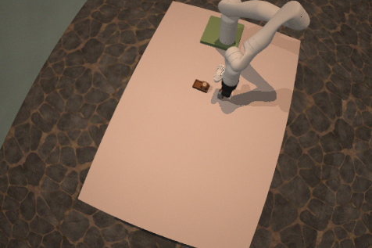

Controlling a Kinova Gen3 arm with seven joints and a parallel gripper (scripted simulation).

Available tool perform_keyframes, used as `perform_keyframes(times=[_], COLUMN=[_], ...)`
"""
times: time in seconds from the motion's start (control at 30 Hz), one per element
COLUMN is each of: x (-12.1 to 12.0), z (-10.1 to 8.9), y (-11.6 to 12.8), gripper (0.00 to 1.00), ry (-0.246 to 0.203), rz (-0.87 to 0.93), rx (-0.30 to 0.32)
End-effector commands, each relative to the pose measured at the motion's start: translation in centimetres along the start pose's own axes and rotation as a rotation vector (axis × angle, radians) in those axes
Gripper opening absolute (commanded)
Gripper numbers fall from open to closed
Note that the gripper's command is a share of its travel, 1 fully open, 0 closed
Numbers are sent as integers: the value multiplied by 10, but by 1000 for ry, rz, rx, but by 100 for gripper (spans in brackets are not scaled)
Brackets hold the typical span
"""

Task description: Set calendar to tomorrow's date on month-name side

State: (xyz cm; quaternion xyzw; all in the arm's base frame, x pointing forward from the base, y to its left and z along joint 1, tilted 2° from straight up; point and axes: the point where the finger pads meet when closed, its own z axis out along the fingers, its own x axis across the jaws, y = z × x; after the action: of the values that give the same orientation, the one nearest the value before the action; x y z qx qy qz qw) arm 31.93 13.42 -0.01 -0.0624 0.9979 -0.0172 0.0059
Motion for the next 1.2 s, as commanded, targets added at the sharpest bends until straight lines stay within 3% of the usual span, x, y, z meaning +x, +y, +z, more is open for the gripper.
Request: perform_keyframes(times=[0.0,0.37,0.4,1.17], x=[0,0,0,0], z=[0,0,0,0], y=[0,0,0,0], gripper=[90,90,60,60], ry=[-1,-1,-1,-1], rz=[0,0,0,0], rx=[-1,-1,-1,-1])
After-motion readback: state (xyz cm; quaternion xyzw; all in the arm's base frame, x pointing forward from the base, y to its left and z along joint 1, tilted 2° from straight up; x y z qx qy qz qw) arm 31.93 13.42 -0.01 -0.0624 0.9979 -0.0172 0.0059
